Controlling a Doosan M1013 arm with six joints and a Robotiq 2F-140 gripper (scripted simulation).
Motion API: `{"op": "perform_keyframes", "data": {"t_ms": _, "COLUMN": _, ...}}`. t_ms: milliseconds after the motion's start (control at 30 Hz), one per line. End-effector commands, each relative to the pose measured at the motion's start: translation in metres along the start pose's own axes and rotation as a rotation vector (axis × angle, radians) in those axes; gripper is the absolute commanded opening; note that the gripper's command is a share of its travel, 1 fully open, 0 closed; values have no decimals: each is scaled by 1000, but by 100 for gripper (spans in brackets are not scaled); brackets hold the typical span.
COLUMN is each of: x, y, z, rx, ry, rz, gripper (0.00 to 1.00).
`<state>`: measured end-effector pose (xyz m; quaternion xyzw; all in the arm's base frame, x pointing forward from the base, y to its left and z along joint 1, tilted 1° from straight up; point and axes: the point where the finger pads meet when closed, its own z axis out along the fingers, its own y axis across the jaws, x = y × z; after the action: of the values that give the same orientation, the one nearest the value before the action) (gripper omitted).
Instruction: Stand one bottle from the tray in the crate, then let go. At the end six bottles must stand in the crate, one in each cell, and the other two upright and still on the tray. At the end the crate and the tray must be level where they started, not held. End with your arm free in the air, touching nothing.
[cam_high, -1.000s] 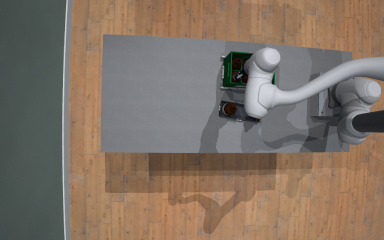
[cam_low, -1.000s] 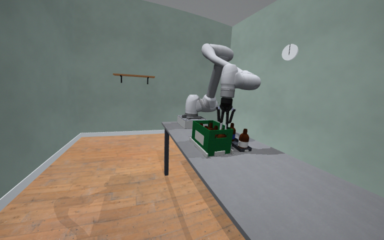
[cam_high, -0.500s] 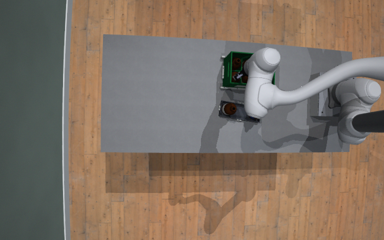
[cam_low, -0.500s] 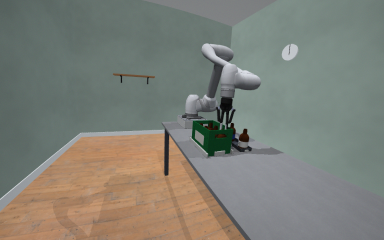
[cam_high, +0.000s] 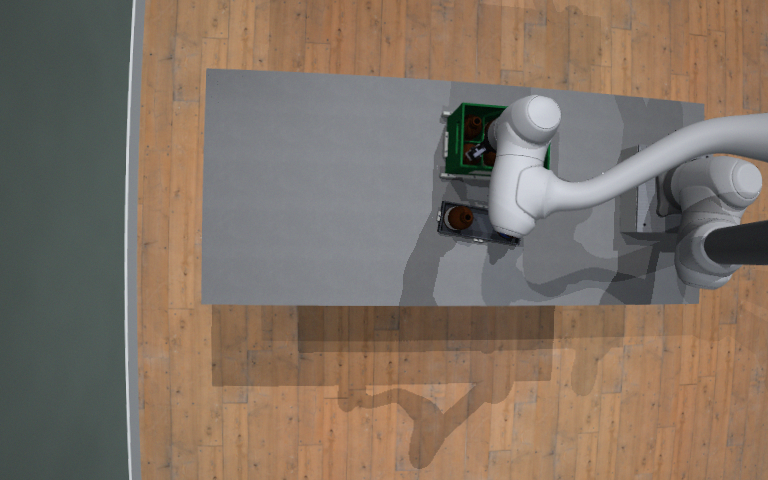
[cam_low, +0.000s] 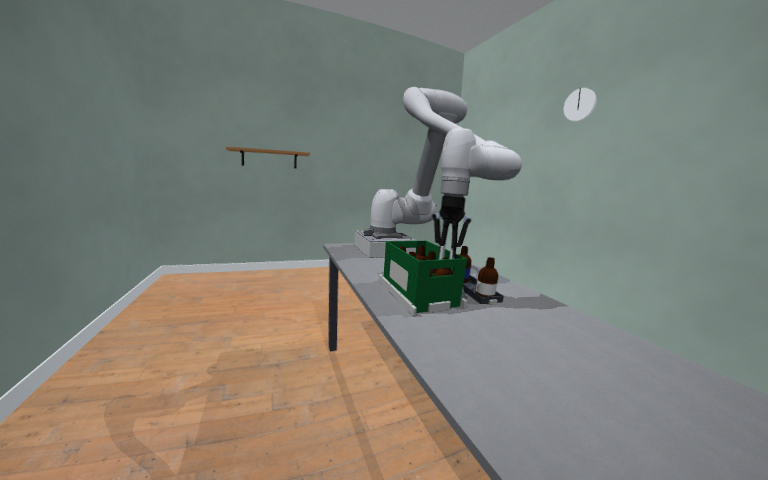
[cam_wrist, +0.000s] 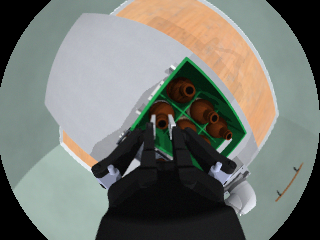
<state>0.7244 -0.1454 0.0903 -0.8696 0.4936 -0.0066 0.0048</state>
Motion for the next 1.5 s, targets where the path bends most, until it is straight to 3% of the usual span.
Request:
{"op": "perform_keyframes", "data": {"t_ms": 0, "x": 0, "y": 0, "z": 0, "rx": 0, "ry": 0, "rz": 0, "gripper": 0}}
{"op": "perform_keyframes", "data": {"t_ms": 367, "x": 0, "y": 0, "z": 0, "rx": 0, "ry": 0, "rz": 0, "gripper": 0}}
{"op": "perform_keyframes", "data": {"t_ms": 400, "x": 0, "y": 0, "z": 0, "rx": 0, "ry": 0, "rz": 0, "gripper": 38}}
{"op": "perform_keyframes", "data": {"t_ms": 1467, "x": 0, "y": 0, "z": 0, "rx": 0, "ry": 0, "rz": 0, "gripper": 38}}
